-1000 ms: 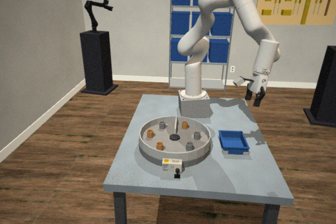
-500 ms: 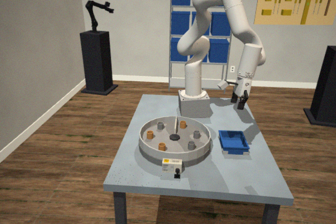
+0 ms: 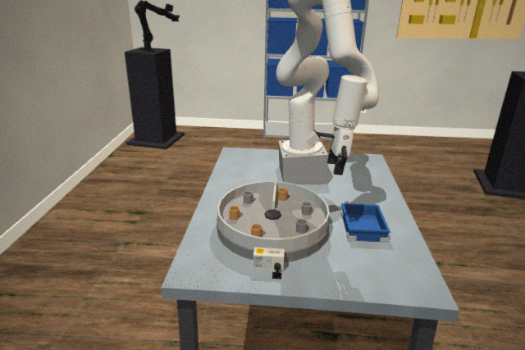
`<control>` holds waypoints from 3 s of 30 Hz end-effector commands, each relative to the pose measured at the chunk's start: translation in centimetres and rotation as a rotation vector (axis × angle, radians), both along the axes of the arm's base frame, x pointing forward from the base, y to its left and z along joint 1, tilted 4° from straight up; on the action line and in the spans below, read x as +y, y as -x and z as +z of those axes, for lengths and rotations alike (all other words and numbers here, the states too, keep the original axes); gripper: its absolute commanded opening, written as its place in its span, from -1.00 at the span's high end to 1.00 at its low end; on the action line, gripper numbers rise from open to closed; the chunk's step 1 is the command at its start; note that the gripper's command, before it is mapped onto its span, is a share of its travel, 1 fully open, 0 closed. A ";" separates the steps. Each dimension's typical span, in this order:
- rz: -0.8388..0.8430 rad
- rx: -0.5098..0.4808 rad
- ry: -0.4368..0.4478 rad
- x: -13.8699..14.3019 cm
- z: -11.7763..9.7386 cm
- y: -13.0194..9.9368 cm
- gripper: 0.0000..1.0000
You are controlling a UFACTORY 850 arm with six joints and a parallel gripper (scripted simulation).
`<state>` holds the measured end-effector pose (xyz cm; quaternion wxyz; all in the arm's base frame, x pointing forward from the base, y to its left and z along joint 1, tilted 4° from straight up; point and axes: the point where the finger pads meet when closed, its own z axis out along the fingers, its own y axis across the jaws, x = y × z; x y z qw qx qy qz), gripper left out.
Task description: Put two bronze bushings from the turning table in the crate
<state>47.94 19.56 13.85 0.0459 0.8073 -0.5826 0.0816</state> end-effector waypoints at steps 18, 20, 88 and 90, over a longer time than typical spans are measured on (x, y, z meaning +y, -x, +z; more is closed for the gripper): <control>-0.101 0.033 -0.073 -15.5 -3.4 7.5 -1.00; -0.112 0.035 -0.082 -16.7 -3.7 8.7 -1.00; -0.150 0.039 -0.111 -20.2 -4.6 12.8 0.69; -0.150 0.039 -0.111 -20.2 -4.6 12.8 0.69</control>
